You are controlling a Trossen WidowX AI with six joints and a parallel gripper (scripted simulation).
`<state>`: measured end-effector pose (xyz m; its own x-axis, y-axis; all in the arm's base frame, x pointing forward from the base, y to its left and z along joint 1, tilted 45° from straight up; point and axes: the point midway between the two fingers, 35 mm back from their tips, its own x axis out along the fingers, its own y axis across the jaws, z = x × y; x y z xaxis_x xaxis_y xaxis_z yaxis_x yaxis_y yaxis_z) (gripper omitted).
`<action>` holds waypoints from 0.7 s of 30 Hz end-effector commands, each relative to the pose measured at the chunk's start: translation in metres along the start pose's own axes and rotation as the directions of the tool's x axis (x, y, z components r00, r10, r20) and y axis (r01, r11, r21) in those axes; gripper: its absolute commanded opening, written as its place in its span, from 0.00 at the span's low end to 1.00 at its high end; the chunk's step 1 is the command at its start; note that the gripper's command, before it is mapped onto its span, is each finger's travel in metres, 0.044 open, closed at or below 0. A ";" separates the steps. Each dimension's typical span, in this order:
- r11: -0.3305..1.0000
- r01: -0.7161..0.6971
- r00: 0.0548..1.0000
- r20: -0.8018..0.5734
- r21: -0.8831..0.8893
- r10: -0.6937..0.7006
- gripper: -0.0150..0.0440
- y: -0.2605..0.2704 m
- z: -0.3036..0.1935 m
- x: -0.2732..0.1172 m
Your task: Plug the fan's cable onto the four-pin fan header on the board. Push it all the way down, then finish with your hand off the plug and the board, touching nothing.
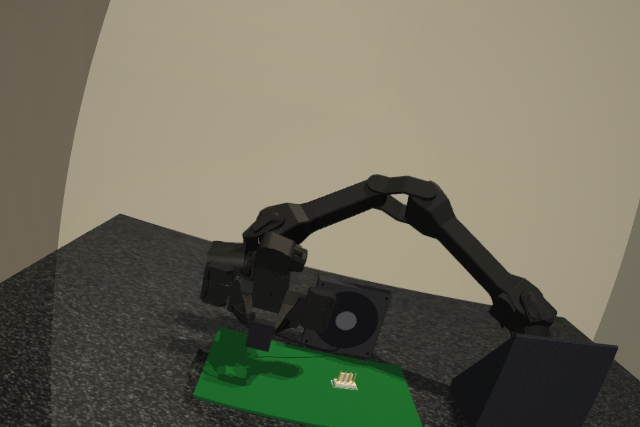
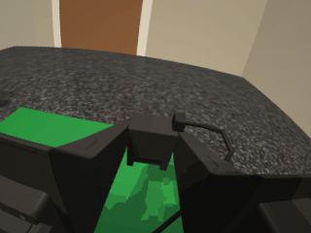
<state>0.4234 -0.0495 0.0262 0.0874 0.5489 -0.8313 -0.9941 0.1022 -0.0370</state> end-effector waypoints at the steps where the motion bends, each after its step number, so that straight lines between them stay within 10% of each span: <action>1: 1.000 -0.002 1.000 -0.006 0.009 0.002 0.25 0.001 -0.001 -0.001; 21: 1.000 0.001 1.000 -0.001 -0.003 -0.001 0.25 0.000 0.002 0.000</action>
<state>0.4241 -0.0466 0.0296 0.0897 0.5472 -0.8322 -0.9941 0.1008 -0.0409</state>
